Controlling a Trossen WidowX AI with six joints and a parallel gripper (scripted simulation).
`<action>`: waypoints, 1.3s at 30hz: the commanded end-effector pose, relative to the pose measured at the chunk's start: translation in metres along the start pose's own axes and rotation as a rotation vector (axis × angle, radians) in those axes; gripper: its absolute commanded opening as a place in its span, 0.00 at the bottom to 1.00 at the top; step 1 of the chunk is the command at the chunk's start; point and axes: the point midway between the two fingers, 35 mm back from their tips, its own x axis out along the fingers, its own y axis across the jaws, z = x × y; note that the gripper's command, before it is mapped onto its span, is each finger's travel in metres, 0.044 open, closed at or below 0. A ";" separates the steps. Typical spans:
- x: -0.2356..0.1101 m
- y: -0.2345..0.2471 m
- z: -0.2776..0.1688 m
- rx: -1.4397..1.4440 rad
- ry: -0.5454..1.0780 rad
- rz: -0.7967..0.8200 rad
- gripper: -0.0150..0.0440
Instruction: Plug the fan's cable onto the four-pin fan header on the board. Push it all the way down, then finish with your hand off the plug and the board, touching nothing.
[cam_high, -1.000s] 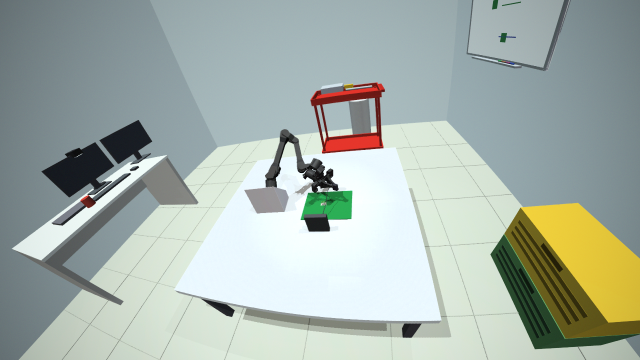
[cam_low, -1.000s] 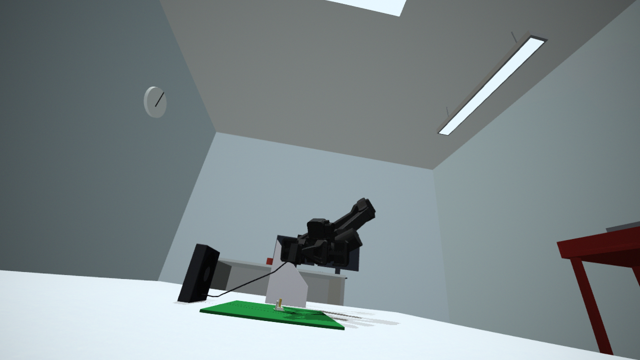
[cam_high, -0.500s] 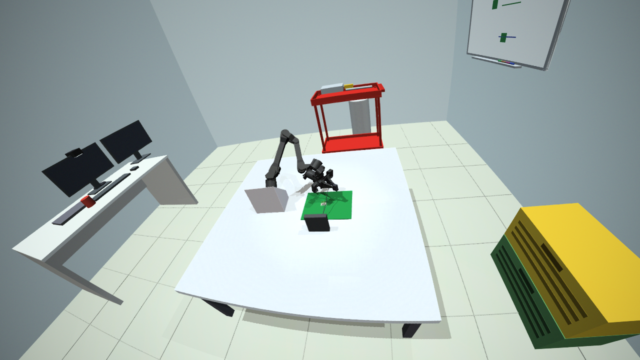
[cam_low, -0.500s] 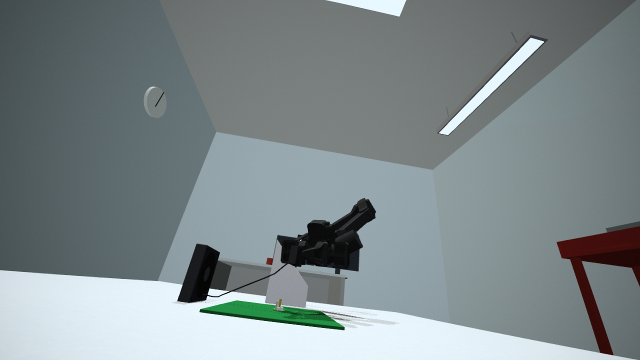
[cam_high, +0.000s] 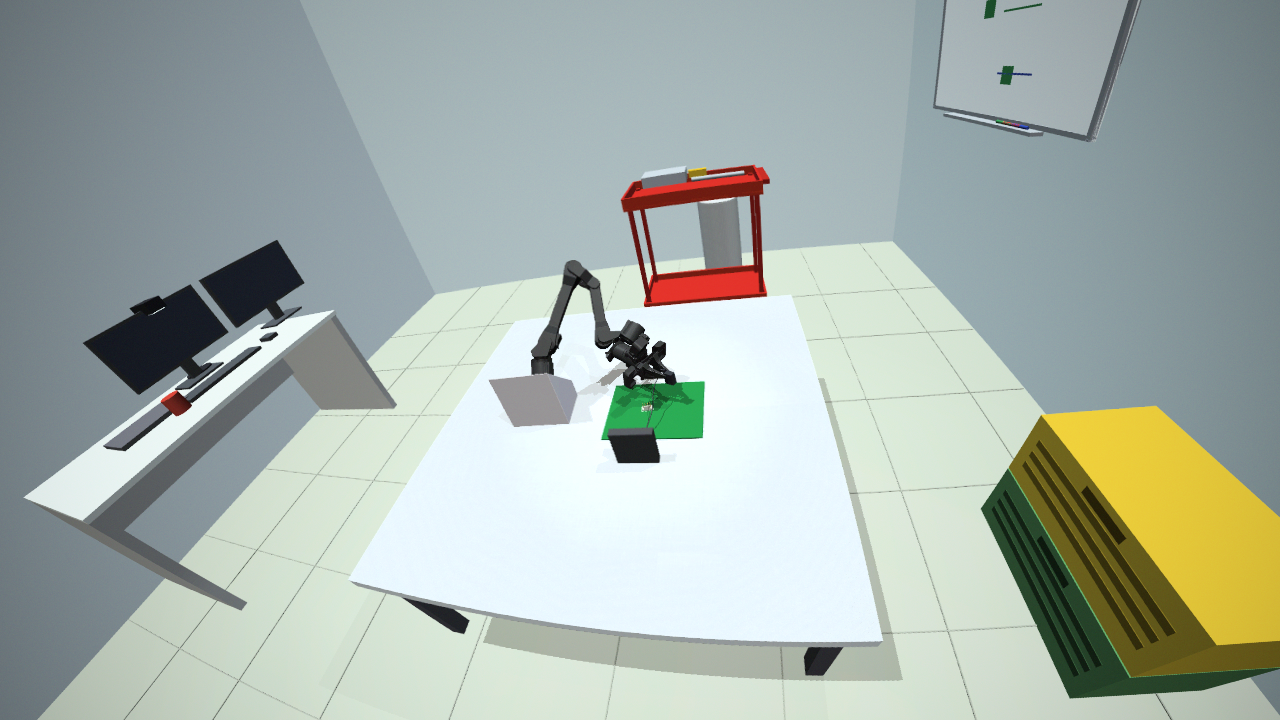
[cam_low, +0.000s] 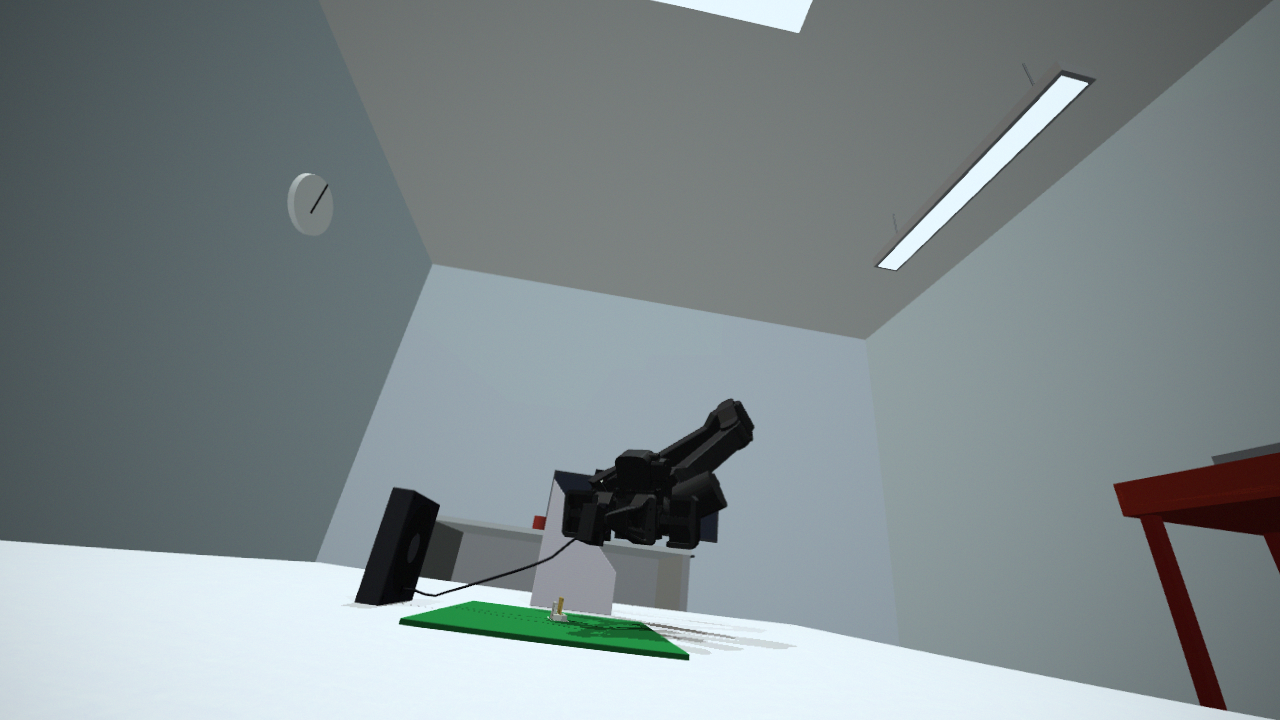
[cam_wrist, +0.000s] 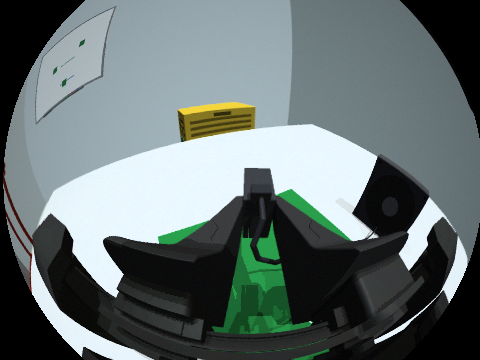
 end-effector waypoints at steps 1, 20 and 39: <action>-0.001 0.000 -0.004 0.002 0.000 0.000 0.25; -0.001 0.001 -0.021 0.003 0.000 0.000 0.25; 0.002 0.001 -0.036 0.003 0.001 -0.001 0.25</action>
